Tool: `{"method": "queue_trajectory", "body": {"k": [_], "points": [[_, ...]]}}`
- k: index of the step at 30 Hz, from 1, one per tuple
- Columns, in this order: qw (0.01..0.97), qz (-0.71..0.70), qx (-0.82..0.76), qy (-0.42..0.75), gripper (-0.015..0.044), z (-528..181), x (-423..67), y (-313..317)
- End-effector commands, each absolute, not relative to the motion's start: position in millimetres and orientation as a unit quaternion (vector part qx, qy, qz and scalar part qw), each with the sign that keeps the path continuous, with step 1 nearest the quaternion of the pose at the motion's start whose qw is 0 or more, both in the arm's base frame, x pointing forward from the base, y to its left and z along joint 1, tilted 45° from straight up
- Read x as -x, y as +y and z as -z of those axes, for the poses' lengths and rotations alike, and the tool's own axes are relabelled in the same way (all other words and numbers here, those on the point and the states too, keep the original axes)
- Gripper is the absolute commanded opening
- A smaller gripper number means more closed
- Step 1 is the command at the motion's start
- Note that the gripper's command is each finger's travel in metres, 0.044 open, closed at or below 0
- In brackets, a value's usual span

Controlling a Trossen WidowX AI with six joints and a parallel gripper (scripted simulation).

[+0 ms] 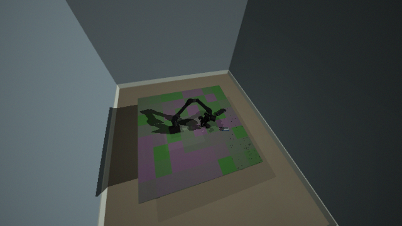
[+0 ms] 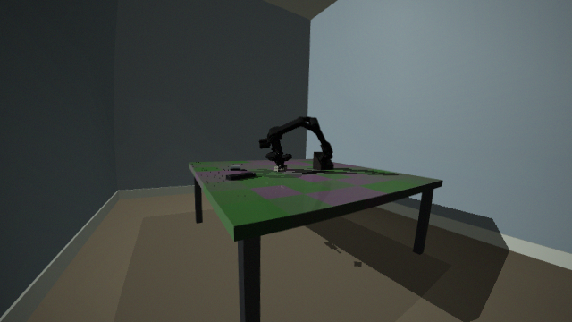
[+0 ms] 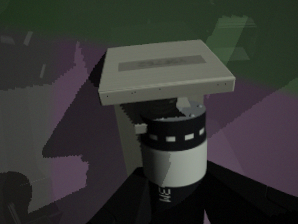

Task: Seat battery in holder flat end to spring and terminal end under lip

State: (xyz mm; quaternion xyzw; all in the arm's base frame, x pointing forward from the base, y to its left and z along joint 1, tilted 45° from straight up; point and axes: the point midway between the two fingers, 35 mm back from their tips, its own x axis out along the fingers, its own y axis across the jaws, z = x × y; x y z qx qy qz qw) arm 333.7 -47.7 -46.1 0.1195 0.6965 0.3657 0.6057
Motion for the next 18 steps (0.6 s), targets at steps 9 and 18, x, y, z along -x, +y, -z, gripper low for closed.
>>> {"method": "queue_trajectory", "body": {"k": [9,18], "points": [[0.636,-0.361,-0.129,0.670,0.0073,47.4,-338.5,-45.8],[0.651,-0.358,-0.138,0.654,0.0073,47.9,-337.3,-45.1]]}}
